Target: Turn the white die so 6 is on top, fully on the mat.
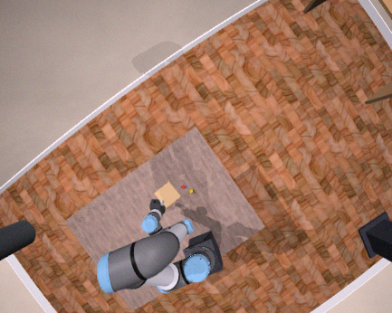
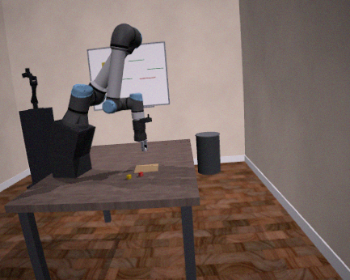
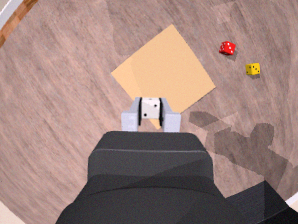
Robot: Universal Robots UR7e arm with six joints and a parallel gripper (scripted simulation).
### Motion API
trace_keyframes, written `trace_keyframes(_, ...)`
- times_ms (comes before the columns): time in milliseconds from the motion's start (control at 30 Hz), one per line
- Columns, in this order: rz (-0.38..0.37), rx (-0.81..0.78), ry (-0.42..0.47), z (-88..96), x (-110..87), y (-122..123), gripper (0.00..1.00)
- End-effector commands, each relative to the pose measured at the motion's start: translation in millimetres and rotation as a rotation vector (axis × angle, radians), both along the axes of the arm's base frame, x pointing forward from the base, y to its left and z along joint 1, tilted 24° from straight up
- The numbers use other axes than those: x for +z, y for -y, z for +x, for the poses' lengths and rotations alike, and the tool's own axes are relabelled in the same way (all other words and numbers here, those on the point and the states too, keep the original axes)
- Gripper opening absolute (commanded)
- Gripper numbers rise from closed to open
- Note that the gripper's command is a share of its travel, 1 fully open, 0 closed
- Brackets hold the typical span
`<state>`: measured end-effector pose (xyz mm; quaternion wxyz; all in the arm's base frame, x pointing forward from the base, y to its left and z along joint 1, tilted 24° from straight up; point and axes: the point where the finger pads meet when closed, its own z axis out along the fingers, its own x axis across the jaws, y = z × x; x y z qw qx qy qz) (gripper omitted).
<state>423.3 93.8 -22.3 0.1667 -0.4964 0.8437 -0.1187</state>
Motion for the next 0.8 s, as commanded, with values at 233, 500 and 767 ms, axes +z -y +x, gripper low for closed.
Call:
trace_keyframes(233, 0.129, -0.312, 0.010, 4.4, 4.2, 14.6, 0.40)
trace_keyframes(500, 0.215, -0.510, 0.018, 5.8, 6.4, 23.3, 0.40)
trace_keyframes(767, 0.290, -0.681, 0.026, 6.6, 8.2, 30.2, 0.40)
